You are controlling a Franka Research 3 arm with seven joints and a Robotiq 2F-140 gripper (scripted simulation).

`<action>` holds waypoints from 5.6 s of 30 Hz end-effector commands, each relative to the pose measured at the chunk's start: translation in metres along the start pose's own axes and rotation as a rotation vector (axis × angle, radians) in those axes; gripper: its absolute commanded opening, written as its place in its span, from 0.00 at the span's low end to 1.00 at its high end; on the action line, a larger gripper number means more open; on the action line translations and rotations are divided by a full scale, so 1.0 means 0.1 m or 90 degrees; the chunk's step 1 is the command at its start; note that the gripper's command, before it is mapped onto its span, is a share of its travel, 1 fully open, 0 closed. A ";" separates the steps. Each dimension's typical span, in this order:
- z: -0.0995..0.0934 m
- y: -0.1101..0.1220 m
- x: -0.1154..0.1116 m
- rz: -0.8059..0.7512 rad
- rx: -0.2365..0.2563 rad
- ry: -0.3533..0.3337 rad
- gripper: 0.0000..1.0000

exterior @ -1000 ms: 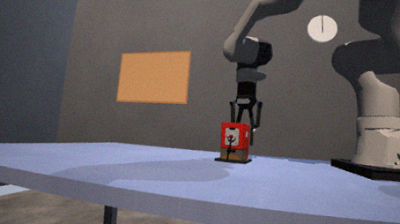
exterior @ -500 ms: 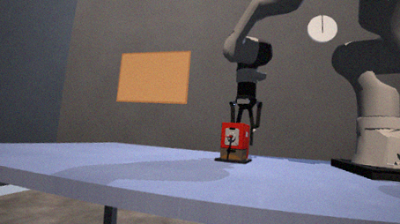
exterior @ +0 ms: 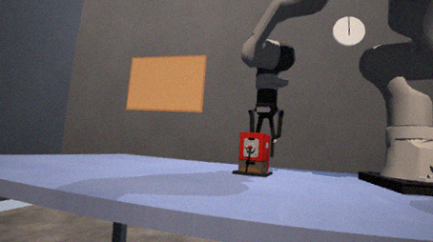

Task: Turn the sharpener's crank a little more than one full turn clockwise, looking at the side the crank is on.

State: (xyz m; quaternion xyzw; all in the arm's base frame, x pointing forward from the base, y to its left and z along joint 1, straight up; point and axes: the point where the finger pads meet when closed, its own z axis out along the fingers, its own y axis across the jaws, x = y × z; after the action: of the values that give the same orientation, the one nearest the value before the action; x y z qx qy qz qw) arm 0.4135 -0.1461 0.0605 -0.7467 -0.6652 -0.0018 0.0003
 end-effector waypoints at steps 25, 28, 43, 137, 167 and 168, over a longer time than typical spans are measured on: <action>0.20 0.00 0.00 -0.001 -0.001 0.001 0.39; 0.24 0.00 0.00 -0.001 -0.001 0.001 0.39; 0.38 0.00 0.00 -0.001 -0.001 0.001 0.39; 0.40 -0.10 0.00 -0.001 -0.001 0.001 0.10; 0.19 -0.36 0.00 -0.001 -0.001 0.001 0.10; 0.17 -0.37 0.00 -0.001 -0.001 0.001 0.10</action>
State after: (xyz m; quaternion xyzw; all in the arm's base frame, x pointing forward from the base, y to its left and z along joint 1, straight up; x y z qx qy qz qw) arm 0.3795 -0.1427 0.0393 -0.7474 -0.6643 -0.0037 -0.0015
